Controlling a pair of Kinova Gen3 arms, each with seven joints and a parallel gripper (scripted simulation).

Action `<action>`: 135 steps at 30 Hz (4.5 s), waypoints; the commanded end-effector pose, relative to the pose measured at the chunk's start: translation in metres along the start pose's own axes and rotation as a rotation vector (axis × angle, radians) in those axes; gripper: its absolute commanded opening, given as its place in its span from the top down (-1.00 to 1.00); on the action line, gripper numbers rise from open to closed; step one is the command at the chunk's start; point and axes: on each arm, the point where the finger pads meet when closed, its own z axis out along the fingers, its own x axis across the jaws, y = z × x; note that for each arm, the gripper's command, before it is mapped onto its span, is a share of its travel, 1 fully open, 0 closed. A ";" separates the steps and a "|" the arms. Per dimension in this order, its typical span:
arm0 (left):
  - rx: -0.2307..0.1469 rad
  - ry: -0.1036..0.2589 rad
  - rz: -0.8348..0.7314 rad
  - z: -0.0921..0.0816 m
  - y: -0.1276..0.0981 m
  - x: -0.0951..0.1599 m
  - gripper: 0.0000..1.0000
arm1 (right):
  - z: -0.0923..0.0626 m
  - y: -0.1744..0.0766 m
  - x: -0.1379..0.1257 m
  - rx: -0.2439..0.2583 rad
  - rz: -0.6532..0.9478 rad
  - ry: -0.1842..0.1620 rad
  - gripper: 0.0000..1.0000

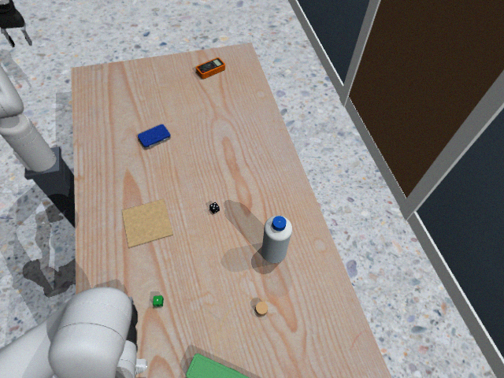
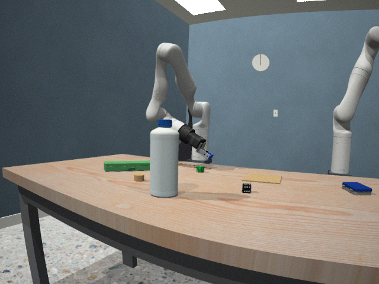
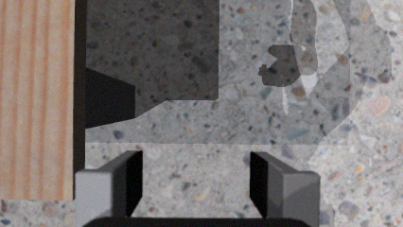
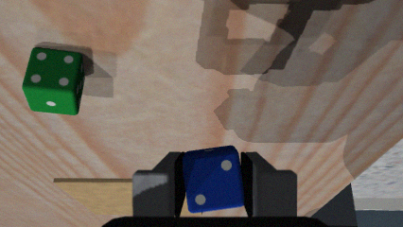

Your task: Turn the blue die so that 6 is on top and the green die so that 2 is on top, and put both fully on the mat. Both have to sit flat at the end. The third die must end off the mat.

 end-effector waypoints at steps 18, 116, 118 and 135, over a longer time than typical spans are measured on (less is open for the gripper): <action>0.006 -0.007 0.002 0.000 -0.001 -0.002 -1.00 | 0.014 -0.031 0.001 0.005 0.009 0.002 0.02; 0.006 -0.007 0.002 0.000 -0.001 -0.002 -1.00 | 0.019 -0.042 0.001 0.005 0.009 0.002 -0.57; 0.006 -0.007 0.002 0.000 -0.001 -0.002 -1.00 | 0.019 -0.042 0.001 0.005 0.009 0.002 -0.57; 0.006 -0.007 0.002 0.000 -0.001 -0.002 -1.00 | 0.019 -0.042 0.001 0.005 0.009 0.002 -0.57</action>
